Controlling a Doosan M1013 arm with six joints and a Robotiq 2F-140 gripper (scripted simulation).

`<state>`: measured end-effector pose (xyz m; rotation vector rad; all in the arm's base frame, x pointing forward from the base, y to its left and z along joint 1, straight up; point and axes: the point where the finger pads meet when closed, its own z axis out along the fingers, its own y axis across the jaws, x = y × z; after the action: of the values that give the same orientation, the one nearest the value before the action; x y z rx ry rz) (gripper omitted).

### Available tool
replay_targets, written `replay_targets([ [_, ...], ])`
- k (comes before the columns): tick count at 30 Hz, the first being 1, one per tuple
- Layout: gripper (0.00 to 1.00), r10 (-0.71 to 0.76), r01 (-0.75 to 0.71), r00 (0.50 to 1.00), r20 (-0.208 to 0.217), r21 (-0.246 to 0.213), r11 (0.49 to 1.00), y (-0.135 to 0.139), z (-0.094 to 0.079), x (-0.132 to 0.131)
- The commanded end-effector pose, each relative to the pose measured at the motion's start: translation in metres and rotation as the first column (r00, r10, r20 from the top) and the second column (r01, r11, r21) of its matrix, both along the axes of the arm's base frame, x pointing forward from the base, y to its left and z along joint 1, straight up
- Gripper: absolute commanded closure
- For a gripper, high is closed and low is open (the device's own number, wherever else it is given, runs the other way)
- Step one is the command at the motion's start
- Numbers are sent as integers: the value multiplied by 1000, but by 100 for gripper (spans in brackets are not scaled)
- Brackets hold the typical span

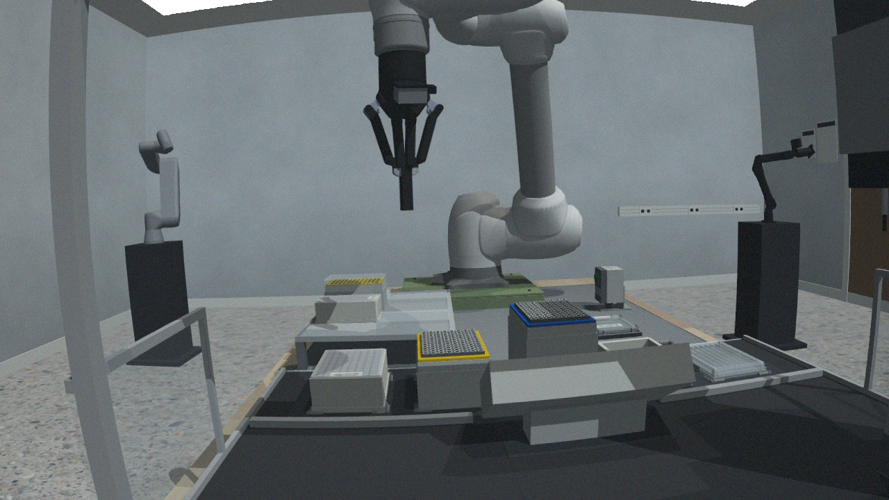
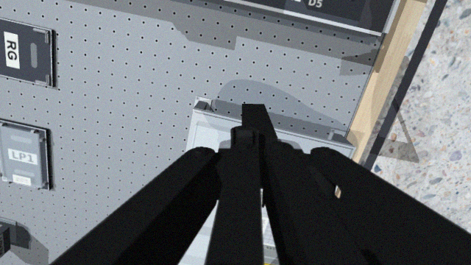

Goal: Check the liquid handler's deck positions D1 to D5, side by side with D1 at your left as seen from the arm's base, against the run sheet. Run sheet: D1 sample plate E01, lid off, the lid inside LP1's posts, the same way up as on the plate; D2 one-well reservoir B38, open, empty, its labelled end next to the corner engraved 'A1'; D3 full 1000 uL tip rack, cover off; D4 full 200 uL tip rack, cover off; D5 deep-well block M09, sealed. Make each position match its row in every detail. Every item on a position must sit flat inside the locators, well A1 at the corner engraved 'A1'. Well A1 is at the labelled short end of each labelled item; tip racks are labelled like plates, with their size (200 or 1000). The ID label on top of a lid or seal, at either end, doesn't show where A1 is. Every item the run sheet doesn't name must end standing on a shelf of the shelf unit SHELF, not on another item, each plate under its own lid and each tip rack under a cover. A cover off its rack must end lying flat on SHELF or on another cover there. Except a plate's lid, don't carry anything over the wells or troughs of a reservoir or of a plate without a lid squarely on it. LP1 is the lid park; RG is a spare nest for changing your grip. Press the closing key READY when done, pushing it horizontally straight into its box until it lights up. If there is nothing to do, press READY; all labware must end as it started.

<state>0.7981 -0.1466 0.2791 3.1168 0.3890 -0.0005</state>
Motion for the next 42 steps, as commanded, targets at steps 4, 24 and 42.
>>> replay_targets([
  [4,90,92,-92,996,2,1,996,0,1,0],
  [24,90,437,-437,899,2,0,899,0,1,0],
  [42,90,691,-691,723,2,0,723,2,2,43],
])
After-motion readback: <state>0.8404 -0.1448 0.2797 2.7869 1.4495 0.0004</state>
